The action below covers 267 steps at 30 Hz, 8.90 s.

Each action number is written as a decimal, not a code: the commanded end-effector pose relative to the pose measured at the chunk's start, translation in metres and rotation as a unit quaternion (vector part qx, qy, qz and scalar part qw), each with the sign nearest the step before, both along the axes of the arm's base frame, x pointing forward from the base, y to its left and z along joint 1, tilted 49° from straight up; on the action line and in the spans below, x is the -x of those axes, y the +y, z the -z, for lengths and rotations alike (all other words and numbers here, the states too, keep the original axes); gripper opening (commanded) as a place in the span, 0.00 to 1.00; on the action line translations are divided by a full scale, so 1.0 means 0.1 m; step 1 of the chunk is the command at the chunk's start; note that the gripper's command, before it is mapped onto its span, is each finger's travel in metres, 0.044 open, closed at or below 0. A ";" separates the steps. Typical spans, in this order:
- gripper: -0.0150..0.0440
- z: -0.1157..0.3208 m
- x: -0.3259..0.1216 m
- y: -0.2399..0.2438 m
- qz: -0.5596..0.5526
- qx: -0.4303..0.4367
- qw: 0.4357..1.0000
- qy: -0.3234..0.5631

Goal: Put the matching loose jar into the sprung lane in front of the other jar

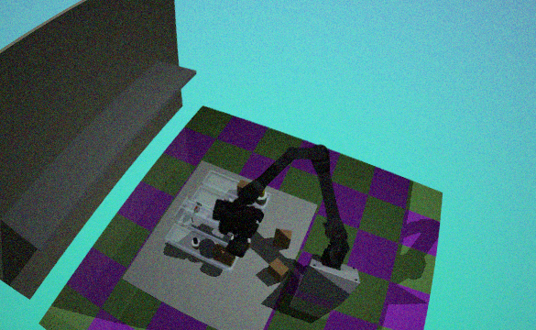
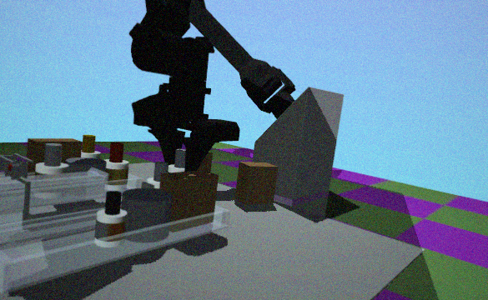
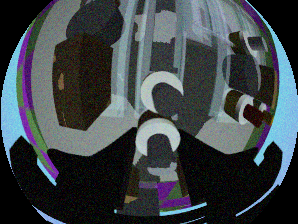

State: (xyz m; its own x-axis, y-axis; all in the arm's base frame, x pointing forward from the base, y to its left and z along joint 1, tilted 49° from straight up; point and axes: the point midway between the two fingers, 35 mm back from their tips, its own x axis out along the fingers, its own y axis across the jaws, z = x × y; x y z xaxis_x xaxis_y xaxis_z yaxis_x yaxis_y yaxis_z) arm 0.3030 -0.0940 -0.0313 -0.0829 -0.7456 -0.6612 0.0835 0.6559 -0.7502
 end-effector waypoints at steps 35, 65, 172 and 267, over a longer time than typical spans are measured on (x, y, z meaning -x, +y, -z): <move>0.25 -0.04 -0.25 -0.02 -0.002 0.002 1.000 -0.009; 0.25 -0.07 -0.35 -0.02 -0.002 0.002 1.000 -0.009; 0.25 0.07 -0.34 -0.18 -0.002 0.002 1.000 -0.009; 0.73 0.07 -0.23 -0.15 -0.002 0.002 1.000 -0.009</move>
State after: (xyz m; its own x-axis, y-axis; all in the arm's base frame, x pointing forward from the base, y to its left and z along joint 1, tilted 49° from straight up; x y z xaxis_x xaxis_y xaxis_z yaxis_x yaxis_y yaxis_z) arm 0.3256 -0.1116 -0.0413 -0.0691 -0.7486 -0.6594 0.0898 0.6536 -0.7515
